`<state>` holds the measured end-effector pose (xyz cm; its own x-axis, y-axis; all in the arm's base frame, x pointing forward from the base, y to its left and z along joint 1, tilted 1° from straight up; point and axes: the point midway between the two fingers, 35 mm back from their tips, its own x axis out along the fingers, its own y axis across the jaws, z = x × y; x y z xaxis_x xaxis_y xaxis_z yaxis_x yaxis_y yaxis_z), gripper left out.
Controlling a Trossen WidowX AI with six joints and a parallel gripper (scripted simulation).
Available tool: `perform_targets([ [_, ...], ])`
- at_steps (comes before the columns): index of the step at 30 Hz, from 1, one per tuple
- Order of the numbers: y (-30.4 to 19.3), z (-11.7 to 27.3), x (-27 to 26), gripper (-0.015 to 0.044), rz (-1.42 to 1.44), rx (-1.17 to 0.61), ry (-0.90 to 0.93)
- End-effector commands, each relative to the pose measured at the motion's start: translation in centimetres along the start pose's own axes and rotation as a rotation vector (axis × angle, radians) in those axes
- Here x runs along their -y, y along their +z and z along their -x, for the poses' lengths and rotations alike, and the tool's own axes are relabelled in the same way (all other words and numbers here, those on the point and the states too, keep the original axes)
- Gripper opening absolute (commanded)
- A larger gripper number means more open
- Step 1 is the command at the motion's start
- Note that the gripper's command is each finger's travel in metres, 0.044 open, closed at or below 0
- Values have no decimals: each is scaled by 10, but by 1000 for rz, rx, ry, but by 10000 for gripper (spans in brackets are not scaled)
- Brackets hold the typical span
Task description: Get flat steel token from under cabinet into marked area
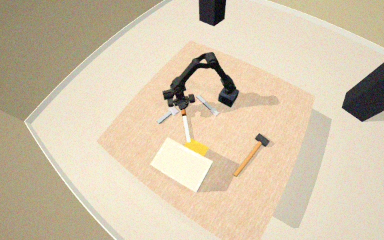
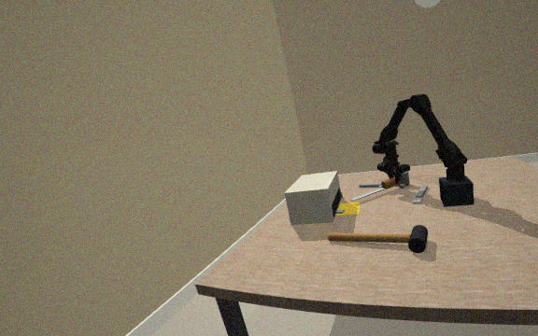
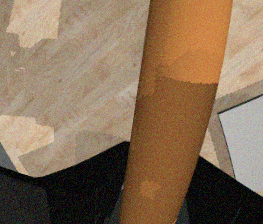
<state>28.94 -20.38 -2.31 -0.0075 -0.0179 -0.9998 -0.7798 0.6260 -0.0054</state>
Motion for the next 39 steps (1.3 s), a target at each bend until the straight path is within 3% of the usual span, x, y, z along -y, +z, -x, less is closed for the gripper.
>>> perform_targets([
  [1,-6,2,1,0,1,6,-6],
  [39,-18,2,2,0,-217,6,-6],
])
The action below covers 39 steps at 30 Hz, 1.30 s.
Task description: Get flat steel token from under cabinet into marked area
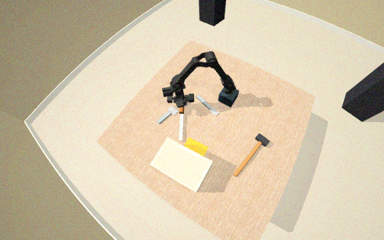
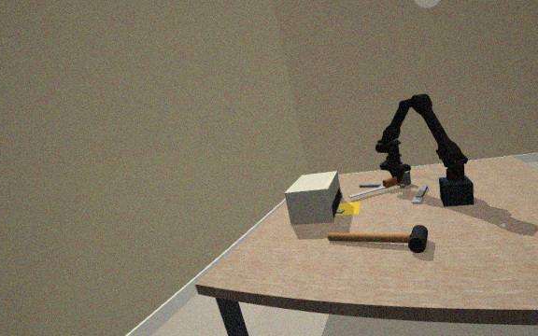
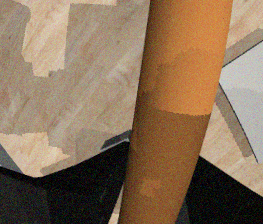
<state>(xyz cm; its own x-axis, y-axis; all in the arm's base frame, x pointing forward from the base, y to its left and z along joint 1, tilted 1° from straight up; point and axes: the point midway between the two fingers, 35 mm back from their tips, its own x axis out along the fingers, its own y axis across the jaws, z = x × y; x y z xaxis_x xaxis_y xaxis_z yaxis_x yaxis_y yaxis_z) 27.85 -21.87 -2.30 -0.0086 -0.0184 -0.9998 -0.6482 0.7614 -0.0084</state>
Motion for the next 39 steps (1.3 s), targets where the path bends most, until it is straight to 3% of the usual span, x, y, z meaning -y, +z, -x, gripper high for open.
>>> perform_targets([
  [1,0,2,1,0,-36,8,-5],
  [39,0,2,2,0,-337,8,-4],
])
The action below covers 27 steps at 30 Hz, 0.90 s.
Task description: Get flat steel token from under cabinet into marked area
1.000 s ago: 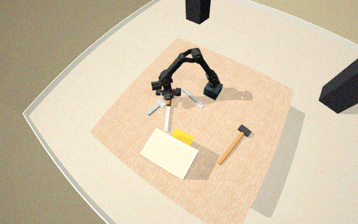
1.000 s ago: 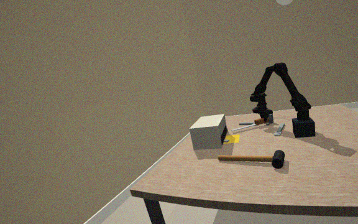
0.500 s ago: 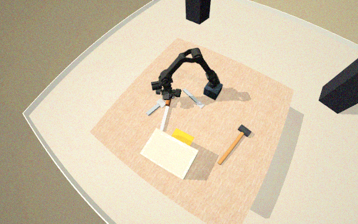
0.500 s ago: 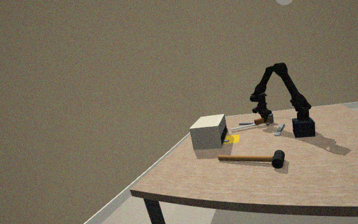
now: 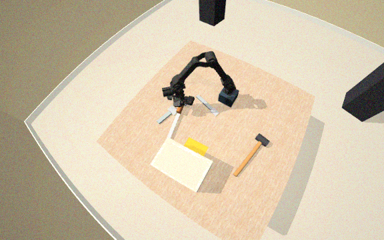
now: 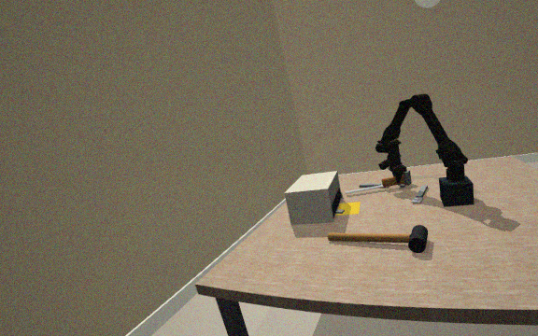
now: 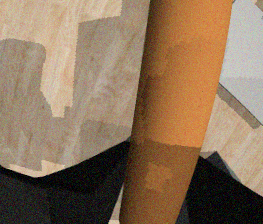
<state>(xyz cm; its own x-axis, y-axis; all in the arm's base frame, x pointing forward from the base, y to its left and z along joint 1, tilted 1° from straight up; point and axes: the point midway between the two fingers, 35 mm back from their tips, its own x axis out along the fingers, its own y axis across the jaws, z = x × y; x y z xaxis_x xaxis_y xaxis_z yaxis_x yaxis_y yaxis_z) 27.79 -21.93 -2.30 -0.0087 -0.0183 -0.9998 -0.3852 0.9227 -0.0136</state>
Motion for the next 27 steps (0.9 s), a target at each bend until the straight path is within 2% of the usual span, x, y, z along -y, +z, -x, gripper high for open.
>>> perform_targets([
  [1,1,2,1,0,-35,9,-3],
  [27,1,2,2,0,-242,9,-2],
])
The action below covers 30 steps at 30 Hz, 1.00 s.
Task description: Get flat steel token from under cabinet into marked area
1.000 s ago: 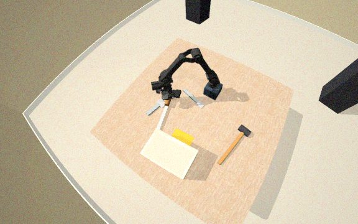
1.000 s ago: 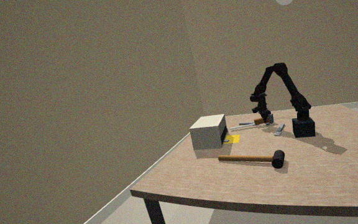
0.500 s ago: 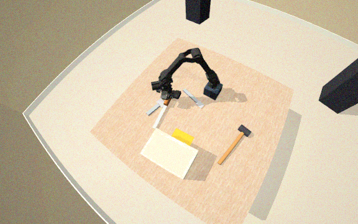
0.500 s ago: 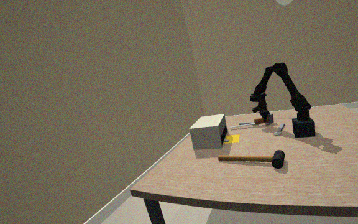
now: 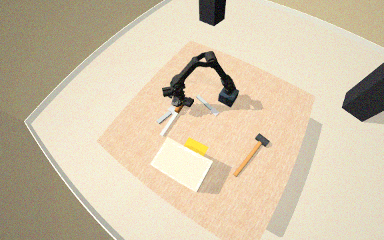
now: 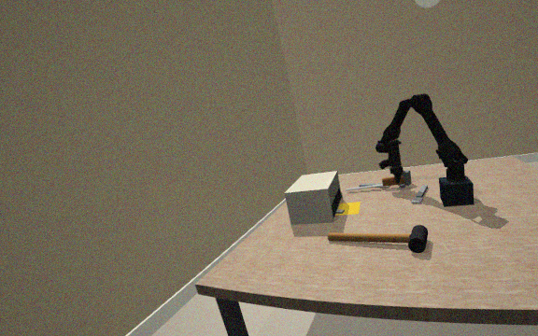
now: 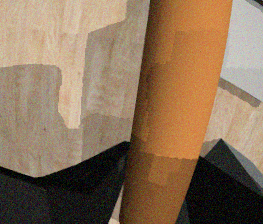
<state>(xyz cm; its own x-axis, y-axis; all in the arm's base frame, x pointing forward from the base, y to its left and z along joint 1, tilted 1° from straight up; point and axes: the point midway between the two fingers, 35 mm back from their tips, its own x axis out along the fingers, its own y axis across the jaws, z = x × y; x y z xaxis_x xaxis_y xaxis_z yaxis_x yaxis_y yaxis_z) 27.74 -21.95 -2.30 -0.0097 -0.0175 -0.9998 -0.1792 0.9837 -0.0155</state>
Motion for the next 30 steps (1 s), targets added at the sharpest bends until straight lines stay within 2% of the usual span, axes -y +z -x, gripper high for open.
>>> perform_targets([
  [1,2,2,1,0,-35,10,-2],
  [30,2,2,2,0,-266,11,-1],
])
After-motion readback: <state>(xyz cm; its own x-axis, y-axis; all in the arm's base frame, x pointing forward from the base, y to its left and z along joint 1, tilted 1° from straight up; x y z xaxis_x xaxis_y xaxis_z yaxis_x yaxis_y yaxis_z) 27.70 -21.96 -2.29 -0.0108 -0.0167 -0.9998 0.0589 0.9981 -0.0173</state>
